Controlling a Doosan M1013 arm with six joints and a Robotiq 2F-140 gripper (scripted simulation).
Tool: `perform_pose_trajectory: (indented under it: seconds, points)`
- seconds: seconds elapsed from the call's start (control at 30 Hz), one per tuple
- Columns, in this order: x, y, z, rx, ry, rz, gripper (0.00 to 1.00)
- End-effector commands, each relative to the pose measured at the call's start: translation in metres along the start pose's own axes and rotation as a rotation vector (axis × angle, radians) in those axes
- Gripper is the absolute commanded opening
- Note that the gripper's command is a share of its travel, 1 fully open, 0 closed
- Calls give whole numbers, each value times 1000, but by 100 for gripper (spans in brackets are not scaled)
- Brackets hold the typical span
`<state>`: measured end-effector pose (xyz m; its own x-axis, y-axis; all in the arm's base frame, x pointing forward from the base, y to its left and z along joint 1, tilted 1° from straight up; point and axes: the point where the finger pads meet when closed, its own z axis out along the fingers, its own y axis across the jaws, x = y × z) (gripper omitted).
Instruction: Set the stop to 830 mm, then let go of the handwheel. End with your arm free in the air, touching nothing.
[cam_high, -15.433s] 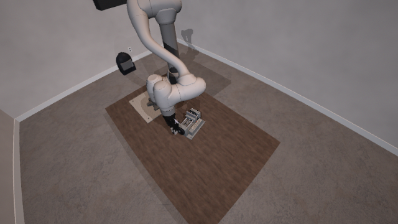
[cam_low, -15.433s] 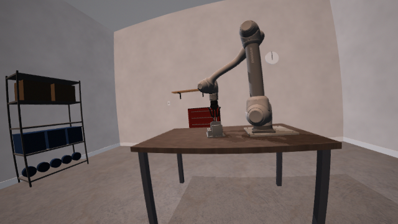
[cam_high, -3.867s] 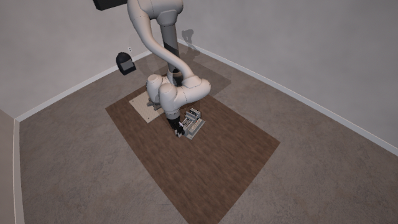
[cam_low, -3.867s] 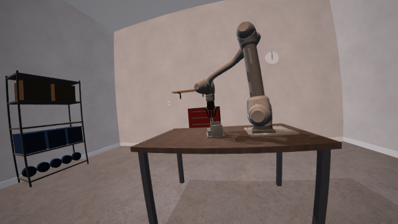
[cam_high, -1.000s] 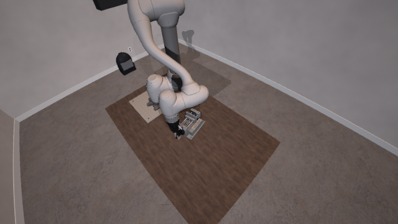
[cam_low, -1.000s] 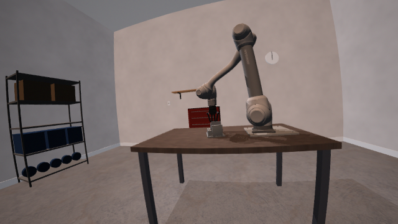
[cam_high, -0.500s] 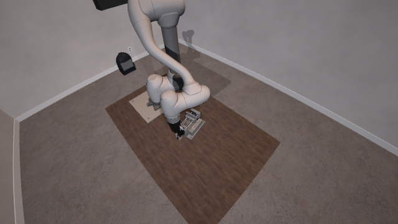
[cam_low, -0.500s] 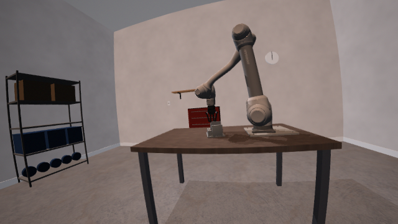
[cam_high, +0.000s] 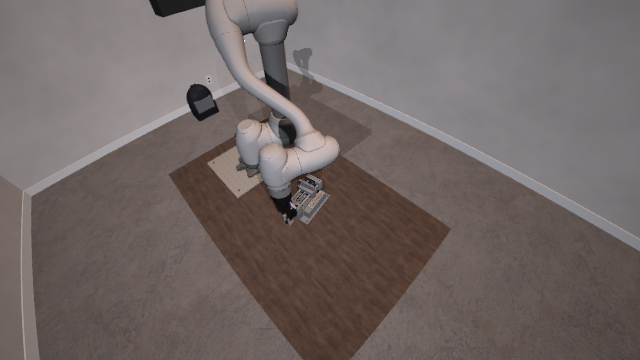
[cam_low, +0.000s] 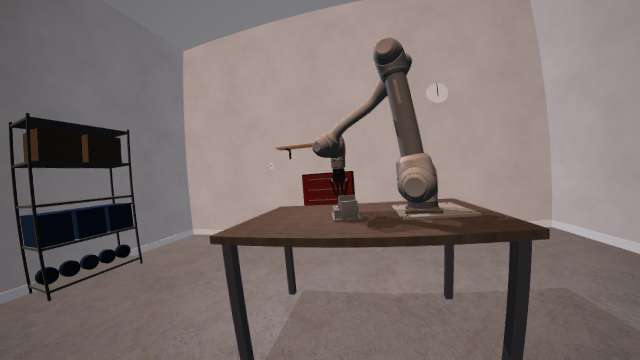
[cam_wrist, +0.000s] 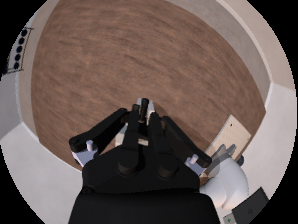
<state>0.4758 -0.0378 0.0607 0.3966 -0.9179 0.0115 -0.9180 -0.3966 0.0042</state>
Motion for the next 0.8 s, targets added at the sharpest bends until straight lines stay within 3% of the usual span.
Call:
perform_pose_trajectory:
  seconds: [0.0, 0.77]
  points:
    - [0, -1, -2, 1, 0, 0, 4]
    - [0, -4, -6, 1, 0, 0, 4]
